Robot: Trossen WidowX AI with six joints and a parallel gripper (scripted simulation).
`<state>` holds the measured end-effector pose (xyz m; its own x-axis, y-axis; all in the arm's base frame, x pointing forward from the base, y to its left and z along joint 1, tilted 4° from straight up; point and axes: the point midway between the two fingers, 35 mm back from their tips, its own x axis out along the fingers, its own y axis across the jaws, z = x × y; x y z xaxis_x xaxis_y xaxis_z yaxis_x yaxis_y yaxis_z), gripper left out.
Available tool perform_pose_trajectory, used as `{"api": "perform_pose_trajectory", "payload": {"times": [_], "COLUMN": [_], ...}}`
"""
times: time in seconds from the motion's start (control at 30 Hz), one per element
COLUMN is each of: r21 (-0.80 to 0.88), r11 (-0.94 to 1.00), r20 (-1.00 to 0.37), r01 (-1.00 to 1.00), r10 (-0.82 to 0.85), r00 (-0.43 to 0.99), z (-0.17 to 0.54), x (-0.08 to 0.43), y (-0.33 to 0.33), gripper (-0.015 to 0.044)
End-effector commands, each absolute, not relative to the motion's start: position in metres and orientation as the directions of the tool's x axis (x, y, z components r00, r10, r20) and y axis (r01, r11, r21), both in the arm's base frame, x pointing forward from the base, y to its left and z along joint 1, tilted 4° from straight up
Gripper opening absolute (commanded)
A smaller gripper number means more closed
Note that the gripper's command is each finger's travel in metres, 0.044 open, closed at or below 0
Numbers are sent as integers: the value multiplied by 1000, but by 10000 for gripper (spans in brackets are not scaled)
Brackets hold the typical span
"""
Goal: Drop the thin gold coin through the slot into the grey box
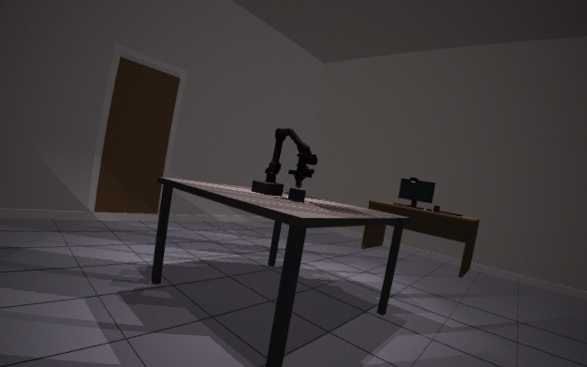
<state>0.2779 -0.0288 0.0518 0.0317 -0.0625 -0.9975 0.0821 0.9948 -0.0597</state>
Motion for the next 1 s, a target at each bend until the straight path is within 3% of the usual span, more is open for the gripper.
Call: {"api": "perform_pose_trajectory", "payload": {"times": [0.0, 0.33, 0.53, 0.83, 0.97], "r21": [-60, -60, -60, -60, -60], "r11": [995, 995, 995, 995, 995], "r20": [-998, -998, -998, -998, -998], "r01": [79, 75, 82, 82, 82], "r10": [-62, -62, -62, -62, -62], "r00": [25, 25, 32, 32, 31], "z": [48, 45, 48, 48, 60], "x": [277, 278, 278, 278, 278], "y": [-29, -29, -29, -29, -28], "gripper": [0, 0, 157, 161, 266]}}
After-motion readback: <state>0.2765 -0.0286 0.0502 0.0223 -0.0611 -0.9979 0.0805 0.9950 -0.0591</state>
